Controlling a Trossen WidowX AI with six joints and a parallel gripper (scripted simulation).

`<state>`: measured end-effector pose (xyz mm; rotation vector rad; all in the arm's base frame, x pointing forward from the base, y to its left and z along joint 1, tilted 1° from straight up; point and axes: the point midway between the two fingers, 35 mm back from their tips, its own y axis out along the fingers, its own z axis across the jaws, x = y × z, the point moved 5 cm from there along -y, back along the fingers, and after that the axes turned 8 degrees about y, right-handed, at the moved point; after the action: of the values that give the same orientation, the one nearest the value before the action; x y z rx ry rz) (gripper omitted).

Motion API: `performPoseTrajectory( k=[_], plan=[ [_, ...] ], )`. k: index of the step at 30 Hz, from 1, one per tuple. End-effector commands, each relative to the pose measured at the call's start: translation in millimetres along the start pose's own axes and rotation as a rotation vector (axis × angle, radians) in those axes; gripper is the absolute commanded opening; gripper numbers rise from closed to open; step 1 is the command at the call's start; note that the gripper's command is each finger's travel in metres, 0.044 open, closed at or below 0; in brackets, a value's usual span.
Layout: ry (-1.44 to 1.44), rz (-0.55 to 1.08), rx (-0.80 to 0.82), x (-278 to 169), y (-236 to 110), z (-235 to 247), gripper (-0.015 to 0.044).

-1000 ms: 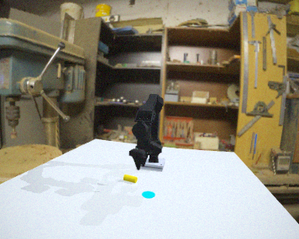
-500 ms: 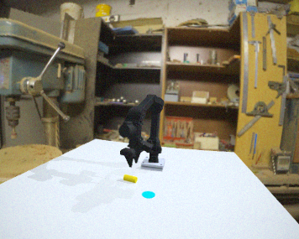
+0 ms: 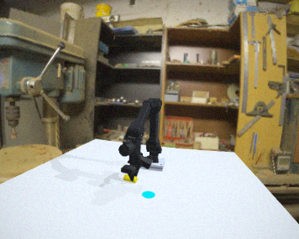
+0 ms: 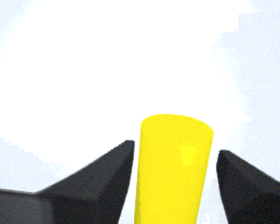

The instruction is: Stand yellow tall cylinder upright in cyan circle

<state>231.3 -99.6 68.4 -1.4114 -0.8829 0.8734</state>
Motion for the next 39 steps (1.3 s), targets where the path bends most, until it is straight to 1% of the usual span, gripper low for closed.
performPoseTrajectory(
  k=[1, 6, 11, 39],
  plan=[
    [-0.005, -0.002, 0.004, 0.1, 2.1, 0.6, 0.0105],
    [-0.006, -0.002, 0.005, 0.2, 1.3, 0.5, 0.0105],
    [-0.01, -0.001, 0.009, 1.1, -6.6, -1.0, 0.0105],
    [-0.006, -0.002, 0.004, 0.2, -92.8, -3.2, 0.0105]
  ],
)
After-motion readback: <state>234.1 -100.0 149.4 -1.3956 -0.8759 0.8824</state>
